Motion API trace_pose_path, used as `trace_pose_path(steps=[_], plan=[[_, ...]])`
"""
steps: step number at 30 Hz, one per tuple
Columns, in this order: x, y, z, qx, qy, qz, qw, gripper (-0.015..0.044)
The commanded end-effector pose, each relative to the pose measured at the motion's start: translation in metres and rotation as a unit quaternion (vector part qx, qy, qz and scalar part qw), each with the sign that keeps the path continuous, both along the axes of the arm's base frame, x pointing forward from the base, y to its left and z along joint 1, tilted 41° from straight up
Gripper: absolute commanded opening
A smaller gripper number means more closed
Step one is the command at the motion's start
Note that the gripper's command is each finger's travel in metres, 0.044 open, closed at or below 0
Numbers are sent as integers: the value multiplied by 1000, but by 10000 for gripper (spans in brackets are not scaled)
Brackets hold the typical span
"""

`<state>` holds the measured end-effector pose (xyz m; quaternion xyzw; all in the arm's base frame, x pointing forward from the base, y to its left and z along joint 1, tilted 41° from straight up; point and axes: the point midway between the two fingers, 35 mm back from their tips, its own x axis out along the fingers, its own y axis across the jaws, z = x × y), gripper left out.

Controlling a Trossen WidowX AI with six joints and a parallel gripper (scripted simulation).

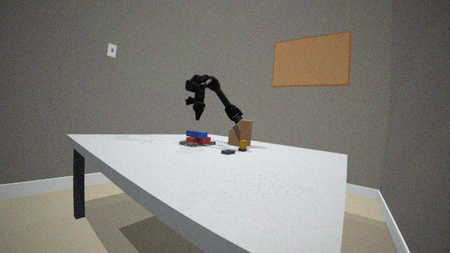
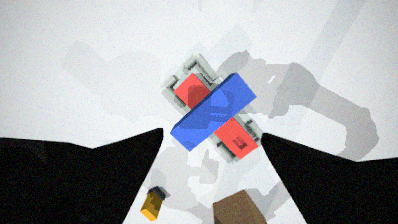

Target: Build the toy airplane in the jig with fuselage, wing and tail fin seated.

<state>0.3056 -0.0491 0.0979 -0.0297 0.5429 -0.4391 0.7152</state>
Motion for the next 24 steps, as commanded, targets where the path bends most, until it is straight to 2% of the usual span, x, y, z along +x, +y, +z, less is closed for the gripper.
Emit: trace_pose_path(steps=[1, 17, 24], plan=[[1, -2, -3, -6, 204, 228, 952, 440], [1, 1, -4, -5, 203, 228, 952, 440], [-19, 91, -70, 22, 197, 243, 950, 440]])
